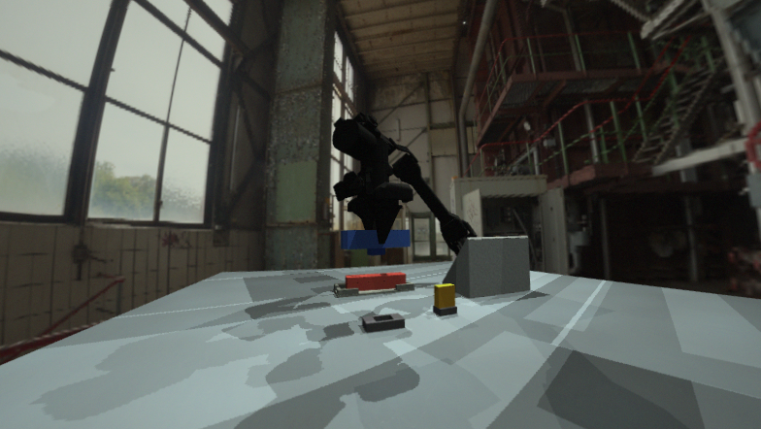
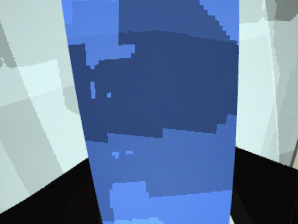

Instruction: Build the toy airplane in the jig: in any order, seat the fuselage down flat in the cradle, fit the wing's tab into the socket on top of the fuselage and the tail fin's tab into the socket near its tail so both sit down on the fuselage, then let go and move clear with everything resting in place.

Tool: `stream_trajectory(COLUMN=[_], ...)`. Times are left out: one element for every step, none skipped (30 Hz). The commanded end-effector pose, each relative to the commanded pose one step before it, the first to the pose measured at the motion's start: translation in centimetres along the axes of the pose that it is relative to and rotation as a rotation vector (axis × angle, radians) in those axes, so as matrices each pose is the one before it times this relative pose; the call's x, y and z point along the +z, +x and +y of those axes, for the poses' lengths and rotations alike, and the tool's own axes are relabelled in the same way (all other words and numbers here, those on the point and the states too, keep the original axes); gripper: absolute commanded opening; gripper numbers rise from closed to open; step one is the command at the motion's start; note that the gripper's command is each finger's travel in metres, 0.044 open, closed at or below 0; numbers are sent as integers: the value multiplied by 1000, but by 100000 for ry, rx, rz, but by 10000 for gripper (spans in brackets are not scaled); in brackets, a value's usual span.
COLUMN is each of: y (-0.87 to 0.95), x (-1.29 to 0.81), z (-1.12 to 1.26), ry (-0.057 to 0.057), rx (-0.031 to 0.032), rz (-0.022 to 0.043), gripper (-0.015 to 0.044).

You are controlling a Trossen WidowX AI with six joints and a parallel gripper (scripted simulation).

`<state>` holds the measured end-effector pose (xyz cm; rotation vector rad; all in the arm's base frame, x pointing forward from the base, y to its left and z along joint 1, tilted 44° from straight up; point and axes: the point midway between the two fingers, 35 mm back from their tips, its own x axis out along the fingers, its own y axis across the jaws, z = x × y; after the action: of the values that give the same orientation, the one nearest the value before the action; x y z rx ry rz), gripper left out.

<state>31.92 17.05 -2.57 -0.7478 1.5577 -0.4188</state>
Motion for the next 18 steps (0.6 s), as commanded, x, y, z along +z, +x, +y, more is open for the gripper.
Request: stream_trajectory(y=[-274,0,2,4,5,7,9,10,12,13,15,16,18,19,21,22,24,25], x=[-59,-53,-62,-71,-79,-87,-96,-104,-112,-120,-128,-136,-144,-151,-159,-166,-176,-183], z=[-1296,-330,-328,-326,-324,-321,-318,-315,-312,-308,-305,-301,-297,-292,-288,-283,-282,-276], ry=[-5948,-1634,-1633,-1632,-1631,-1630,-1629,-1629,-1628,-1627,-1627,-1626,-1625,-1624,-1623,-1623,-1644,-1645], rx=[108,59,56,54,51,48,45,43,40,37,34,32,29,27,24,21,19,17], rz=[-1099,-23,-24,-24,-25,-25,-25,-26,-25,-25,-25,-25,-24,-24,-23,-22,-22,-21], gripper=[0,0,0,0,0,0,0,0,0,0,0,0,0,0,0,0,0,0])
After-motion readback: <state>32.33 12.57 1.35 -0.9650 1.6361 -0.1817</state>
